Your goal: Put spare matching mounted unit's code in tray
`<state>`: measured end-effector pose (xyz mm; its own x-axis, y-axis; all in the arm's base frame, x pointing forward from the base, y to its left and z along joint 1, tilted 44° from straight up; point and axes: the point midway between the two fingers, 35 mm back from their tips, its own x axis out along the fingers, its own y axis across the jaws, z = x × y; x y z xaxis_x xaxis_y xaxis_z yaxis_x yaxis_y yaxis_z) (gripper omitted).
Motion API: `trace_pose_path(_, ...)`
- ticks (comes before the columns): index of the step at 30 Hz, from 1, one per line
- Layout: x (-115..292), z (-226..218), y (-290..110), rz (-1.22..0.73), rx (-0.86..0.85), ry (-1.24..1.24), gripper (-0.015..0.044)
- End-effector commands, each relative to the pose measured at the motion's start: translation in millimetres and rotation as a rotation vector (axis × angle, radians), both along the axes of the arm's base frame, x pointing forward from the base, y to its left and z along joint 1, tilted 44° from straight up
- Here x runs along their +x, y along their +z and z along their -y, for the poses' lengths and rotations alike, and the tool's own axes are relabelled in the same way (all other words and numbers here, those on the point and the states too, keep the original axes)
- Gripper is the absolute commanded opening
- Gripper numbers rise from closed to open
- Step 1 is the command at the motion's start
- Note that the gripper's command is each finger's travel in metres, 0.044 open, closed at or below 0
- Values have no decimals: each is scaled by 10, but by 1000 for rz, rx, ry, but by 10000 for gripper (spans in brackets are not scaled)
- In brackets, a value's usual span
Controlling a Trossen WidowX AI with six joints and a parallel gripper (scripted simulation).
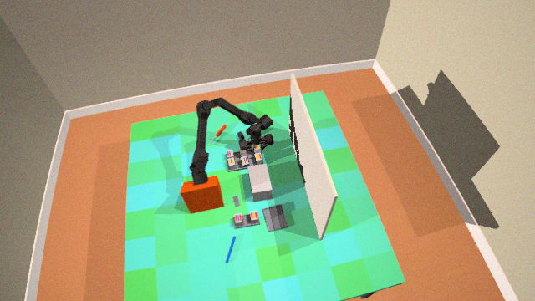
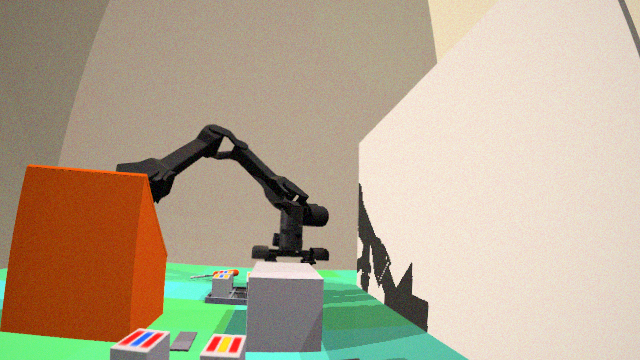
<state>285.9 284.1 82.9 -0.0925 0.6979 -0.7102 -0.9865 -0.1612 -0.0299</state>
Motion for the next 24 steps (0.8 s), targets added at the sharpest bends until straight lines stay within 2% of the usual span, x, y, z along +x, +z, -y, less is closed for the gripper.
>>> trace_pose_path(1, 0, 0, 0, 0, 0, 0, 169)
trace_pose_path(2, 0, 0, 0, 0, 0, 0, 142)
trace_pose_path(9, 0, 0, 0, 0, 0, 0, 96)
trace_pose_path(13, 0, 0, 0, 0, 0, 0, 0)
trace_pose_path(24, 35, 122, 120, 0, -3, 0, 0)
